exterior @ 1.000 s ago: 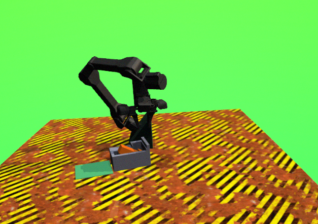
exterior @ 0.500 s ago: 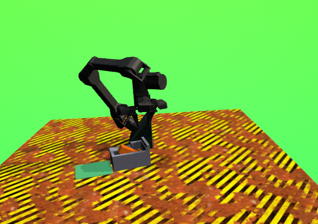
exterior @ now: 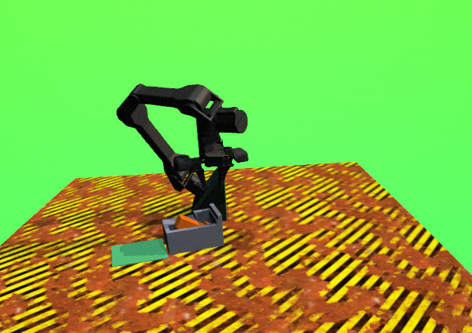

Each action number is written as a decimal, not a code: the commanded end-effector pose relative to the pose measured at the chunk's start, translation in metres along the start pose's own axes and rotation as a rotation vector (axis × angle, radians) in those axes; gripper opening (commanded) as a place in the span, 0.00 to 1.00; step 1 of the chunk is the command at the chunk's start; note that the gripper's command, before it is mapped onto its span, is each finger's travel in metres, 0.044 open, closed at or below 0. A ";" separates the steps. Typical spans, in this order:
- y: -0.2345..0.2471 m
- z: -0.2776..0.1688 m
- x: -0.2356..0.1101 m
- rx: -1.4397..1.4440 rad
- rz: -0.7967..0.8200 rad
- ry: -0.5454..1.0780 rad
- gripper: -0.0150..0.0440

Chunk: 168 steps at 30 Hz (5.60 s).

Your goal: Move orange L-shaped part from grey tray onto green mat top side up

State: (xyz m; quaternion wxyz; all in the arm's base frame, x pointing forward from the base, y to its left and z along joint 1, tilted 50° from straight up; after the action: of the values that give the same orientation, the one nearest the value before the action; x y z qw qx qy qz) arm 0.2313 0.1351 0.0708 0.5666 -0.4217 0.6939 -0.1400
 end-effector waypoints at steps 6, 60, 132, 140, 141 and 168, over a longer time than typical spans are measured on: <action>0.000 0.001 0.021 0.000 0.000 0.006 0.56; 0.000 -0.004 0.108 0.001 -0.001 0.017 0.56; -0.078 -0.007 0.001 1.568 -0.026 0.016 0.73; -0.078 -0.008 0.030 1.568 -0.027 0.016 0.73; -0.078 -0.008 0.031 1.569 -0.027 0.016 0.73; -0.079 -0.009 0.071 1.569 -0.027 0.014 0.73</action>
State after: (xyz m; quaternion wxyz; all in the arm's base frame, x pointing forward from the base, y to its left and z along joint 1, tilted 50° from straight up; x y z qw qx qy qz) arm 0.2584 0.0374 0.0825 0.6935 0.0981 0.3901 -0.5977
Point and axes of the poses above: the point midway between the two fingers, 35 mm back from their tips, its own x axis out along the fingers, its own y axis across the jaws, z = x × y, the point moved 4 cm from there along -x, back along the fingers, and after that the axes turned 12 degrees about -x, right-handed, at the moved point
